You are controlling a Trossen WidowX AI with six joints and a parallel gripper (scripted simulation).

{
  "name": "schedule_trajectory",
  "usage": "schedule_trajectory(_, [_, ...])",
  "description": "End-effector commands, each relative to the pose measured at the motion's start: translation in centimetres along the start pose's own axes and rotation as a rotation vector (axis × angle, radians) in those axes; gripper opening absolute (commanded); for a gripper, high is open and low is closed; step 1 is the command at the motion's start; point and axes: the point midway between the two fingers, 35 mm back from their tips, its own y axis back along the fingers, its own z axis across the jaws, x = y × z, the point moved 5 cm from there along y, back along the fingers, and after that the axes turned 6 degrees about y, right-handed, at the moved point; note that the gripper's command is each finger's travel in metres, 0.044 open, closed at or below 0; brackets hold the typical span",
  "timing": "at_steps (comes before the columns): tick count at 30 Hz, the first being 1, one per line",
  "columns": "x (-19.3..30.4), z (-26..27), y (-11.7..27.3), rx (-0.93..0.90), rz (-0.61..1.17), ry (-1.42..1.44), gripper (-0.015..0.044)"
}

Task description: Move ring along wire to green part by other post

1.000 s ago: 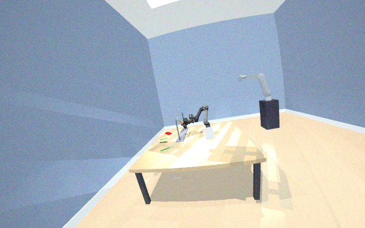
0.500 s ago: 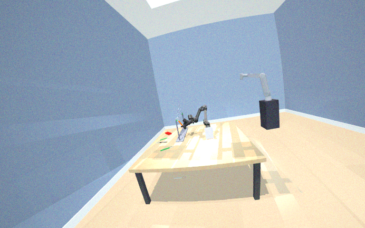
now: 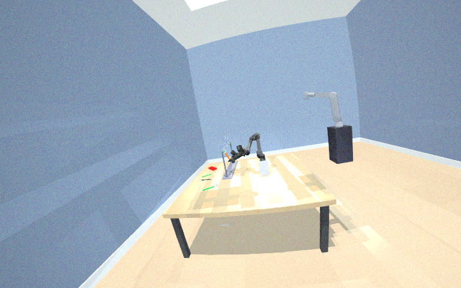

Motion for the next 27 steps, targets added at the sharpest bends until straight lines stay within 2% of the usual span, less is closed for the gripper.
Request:
schedule_trajectory(1, [0.0, 0.6, 0.1, -0.006, 0.005, -0.016, -0.0150])
schedule_trajectory(27, [-0.3, 3.3, 0.5, -0.012, 0.004, -0.028, -0.0150])
